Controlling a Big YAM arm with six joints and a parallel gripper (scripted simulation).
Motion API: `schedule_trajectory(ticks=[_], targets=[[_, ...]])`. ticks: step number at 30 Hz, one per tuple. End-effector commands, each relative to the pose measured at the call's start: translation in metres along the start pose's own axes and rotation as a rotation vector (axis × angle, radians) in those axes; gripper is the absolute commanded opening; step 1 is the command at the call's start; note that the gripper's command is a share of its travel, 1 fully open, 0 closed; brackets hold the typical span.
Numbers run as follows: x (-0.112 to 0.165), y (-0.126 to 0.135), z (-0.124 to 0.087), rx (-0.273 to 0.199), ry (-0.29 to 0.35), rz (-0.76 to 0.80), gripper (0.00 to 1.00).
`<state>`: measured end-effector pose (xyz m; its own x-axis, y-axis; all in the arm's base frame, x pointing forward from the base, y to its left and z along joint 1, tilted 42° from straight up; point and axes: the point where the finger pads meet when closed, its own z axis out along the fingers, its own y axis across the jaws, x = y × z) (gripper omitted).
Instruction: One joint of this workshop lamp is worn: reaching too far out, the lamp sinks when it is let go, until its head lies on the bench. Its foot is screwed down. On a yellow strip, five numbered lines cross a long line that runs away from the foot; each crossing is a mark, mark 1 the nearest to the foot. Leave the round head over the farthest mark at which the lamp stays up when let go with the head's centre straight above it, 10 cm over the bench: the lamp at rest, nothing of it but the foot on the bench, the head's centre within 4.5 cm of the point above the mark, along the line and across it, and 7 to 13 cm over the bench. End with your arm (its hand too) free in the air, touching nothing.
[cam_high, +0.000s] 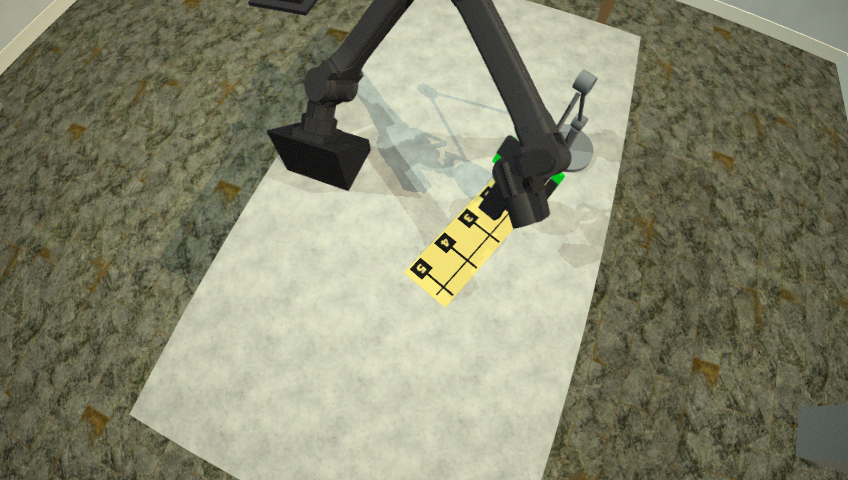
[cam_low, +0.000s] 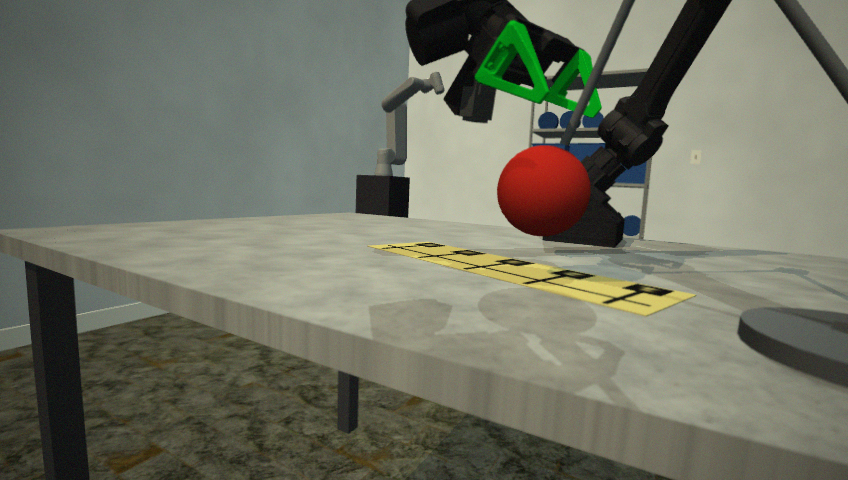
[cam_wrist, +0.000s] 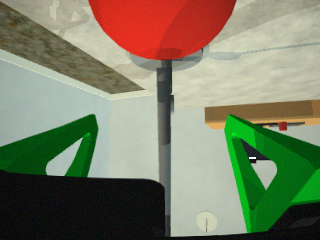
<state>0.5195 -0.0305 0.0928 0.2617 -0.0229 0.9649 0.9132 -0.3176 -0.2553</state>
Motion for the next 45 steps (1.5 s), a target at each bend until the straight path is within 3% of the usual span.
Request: schedule_trajectory(ticks=[1,45], targets=[[0.0091,0.0007,-0.0003,-0.001,-0.001,-0.023,1.00],[0.0014,-0.0006,-0.0025,-0.005,0.001,-0.001,1.00]])
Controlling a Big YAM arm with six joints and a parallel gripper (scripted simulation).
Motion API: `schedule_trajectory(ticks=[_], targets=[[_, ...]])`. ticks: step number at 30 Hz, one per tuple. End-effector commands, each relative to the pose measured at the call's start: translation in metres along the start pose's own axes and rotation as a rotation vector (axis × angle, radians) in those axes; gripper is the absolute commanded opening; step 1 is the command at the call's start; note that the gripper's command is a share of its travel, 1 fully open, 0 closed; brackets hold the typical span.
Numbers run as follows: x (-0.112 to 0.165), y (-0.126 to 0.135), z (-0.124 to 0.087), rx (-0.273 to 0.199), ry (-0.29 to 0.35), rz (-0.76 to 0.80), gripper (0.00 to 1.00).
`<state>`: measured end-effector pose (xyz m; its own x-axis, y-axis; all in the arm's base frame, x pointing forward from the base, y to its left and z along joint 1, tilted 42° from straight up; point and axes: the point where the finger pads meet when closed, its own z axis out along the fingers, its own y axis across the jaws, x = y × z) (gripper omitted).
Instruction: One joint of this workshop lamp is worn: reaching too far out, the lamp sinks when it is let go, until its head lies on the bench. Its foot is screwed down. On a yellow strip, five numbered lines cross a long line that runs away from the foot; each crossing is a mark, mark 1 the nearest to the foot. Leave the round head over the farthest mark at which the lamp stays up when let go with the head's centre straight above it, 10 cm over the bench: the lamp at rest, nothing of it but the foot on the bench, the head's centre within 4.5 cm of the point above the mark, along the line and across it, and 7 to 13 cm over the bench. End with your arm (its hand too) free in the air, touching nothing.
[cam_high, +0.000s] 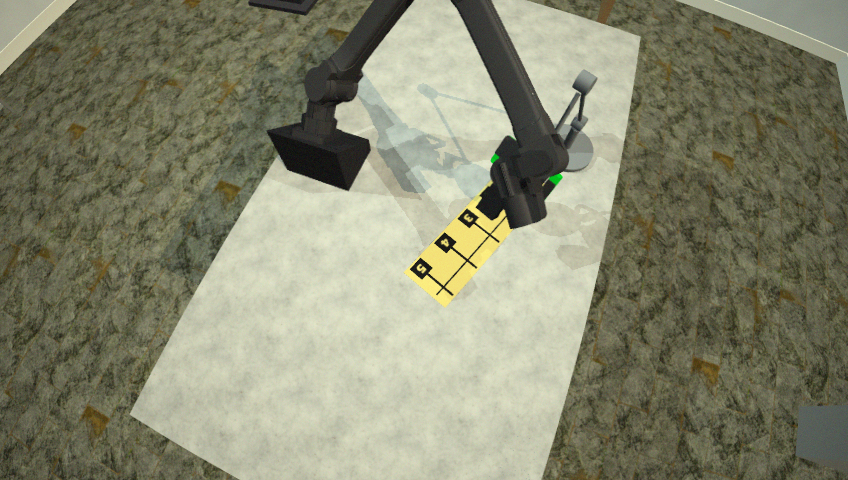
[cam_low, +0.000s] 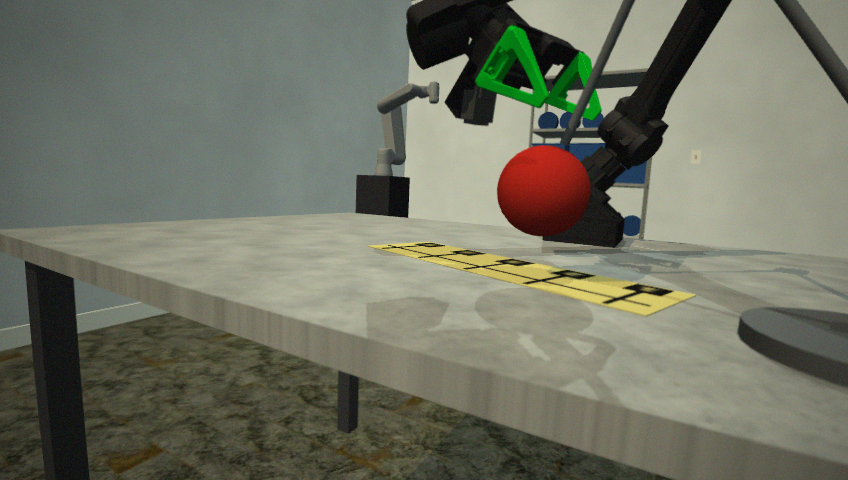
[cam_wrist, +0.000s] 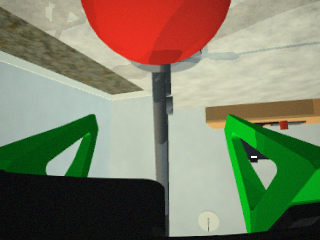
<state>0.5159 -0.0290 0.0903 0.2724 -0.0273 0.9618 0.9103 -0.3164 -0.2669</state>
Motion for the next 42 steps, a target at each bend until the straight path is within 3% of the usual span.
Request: schedule_trajectory(ticks=[1,16,31,42], targets=[[0.005,0.002,-0.003,-0.006,0.001,-0.013,1.00],[0.003,0.001,-0.003,-0.006,0.001,-0.008,1.00],[-0.001,0.002,-0.067,-0.005,0.001,-0.003,1.00],[-0.008,0.000,-0.097,-0.032,-0.025,0.007,1.00]])
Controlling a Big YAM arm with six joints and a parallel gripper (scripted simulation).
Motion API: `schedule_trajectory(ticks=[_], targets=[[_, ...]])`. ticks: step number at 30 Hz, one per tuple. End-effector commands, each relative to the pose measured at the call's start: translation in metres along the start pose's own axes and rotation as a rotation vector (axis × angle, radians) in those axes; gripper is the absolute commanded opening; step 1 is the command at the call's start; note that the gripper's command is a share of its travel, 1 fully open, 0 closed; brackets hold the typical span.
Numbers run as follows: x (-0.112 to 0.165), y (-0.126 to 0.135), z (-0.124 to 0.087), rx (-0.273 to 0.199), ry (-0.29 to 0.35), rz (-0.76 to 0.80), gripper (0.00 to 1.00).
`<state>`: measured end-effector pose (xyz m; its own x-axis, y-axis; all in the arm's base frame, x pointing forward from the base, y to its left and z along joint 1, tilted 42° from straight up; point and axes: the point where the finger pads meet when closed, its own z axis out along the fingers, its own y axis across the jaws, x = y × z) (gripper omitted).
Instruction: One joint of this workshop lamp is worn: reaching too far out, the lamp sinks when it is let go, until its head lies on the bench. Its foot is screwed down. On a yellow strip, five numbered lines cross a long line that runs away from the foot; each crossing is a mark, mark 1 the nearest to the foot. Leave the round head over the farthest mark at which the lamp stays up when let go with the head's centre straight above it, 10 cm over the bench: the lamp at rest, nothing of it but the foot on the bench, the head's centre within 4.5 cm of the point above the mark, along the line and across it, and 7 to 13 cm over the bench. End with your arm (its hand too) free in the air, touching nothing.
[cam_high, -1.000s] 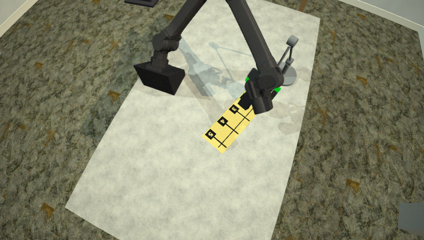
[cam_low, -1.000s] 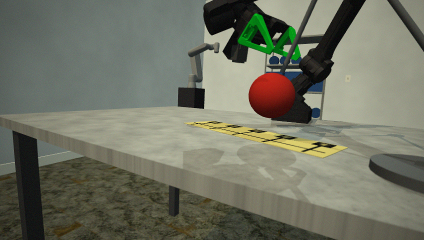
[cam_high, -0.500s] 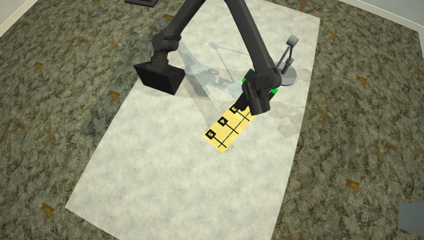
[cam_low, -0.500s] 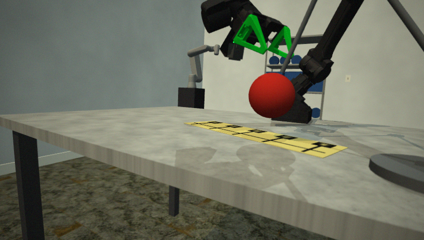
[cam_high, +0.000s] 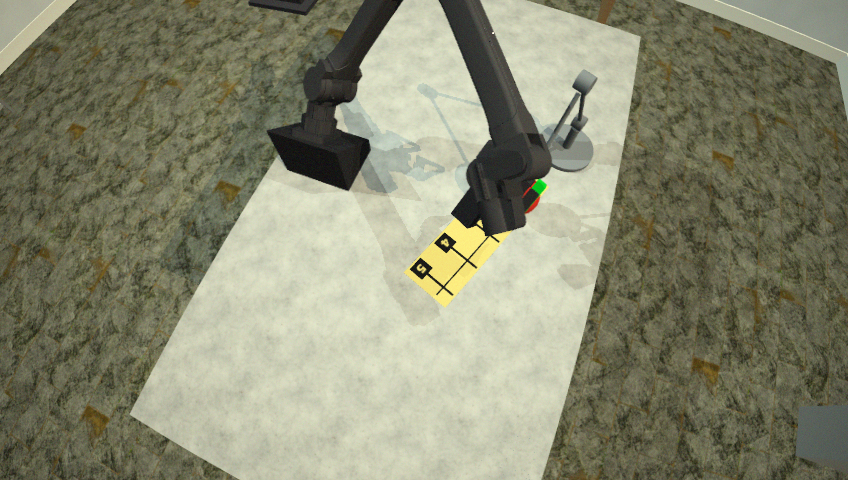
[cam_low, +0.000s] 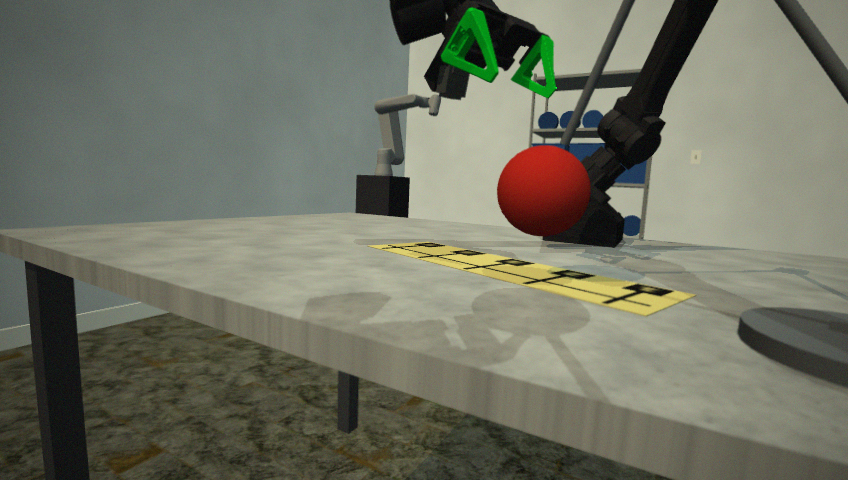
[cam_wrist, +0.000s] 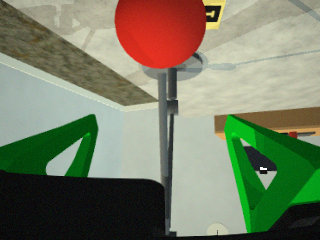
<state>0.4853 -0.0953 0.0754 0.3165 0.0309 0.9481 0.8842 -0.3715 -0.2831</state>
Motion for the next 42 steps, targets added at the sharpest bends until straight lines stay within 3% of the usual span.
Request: schedule_trajectory(ticks=[1,6,23,42], targets=[[0.010,0.004,-0.030,0.024,0.042,-0.015,1.00],[0.005,0.004,-0.046,0.009,0.028,-0.010,1.00],[0.012,0.010,-0.061,-0.033,-0.017,0.000,1.00],[-0.004,-0.001,-0.040,-0.040,-0.038,0.023,1.00]])
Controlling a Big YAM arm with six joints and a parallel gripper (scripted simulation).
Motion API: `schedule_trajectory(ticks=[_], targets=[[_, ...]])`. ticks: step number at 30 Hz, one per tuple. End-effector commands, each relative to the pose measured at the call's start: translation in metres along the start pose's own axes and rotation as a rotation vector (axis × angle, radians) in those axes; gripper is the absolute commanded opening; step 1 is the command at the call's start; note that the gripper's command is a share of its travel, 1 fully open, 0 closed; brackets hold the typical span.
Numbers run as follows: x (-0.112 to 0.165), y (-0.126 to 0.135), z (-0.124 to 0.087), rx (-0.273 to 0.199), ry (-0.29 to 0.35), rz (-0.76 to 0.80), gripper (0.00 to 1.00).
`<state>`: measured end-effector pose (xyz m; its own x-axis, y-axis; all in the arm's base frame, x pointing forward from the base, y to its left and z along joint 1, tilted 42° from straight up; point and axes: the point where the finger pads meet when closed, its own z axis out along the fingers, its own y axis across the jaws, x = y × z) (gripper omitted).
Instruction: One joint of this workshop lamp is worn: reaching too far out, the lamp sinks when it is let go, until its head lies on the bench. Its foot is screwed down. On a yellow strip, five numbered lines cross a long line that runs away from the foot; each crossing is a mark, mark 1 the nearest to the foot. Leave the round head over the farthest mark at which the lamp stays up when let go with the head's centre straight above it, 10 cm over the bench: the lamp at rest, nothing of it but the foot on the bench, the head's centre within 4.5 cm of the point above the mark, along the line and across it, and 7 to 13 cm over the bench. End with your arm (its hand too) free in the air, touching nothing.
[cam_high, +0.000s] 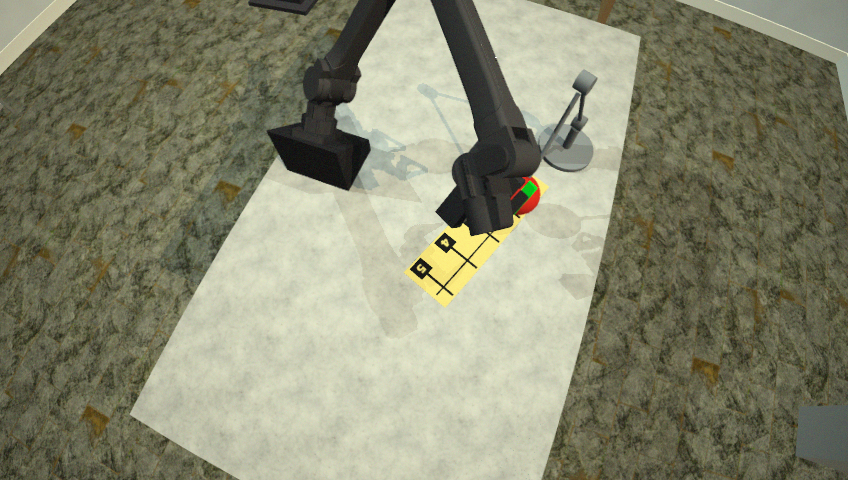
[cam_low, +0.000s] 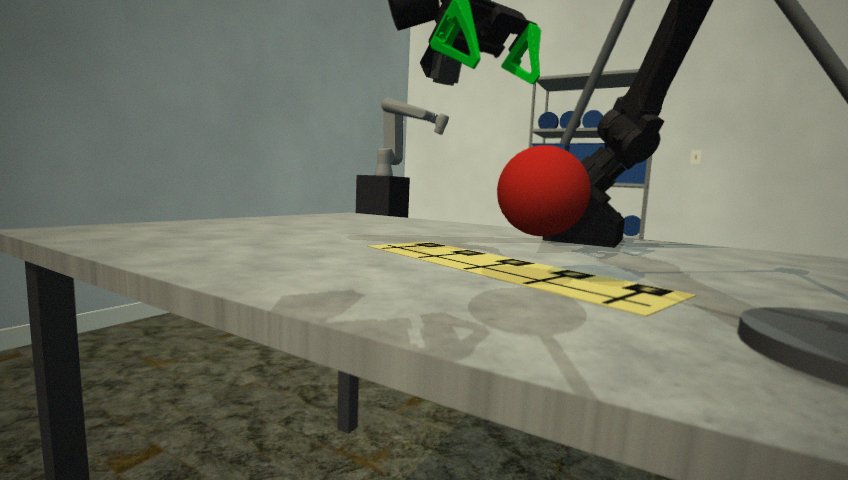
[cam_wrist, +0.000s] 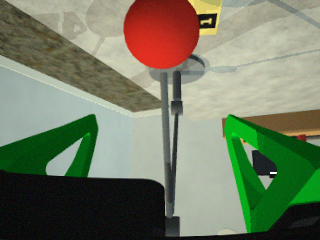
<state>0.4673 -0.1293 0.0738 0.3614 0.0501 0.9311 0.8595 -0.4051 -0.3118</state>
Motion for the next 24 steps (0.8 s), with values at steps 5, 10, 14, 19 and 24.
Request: schedule_trajectory(ticks=[5,10,14,19,24], targets=[[0.0035,0.0017,-0.0025,-0.006,-0.001,-0.012,1.00],[0.0032,0.0014,-0.0028,-0.006,0.000,-0.010,1.00],[0.0029,0.0012,-0.0030,-0.006,0.000,-0.008,1.00],[0.0027,0.0010,-0.0030,-0.006,0.000,-0.007,1.00],[0.0023,0.0006,-0.0028,-0.006,0.000,-0.006,1.00]])
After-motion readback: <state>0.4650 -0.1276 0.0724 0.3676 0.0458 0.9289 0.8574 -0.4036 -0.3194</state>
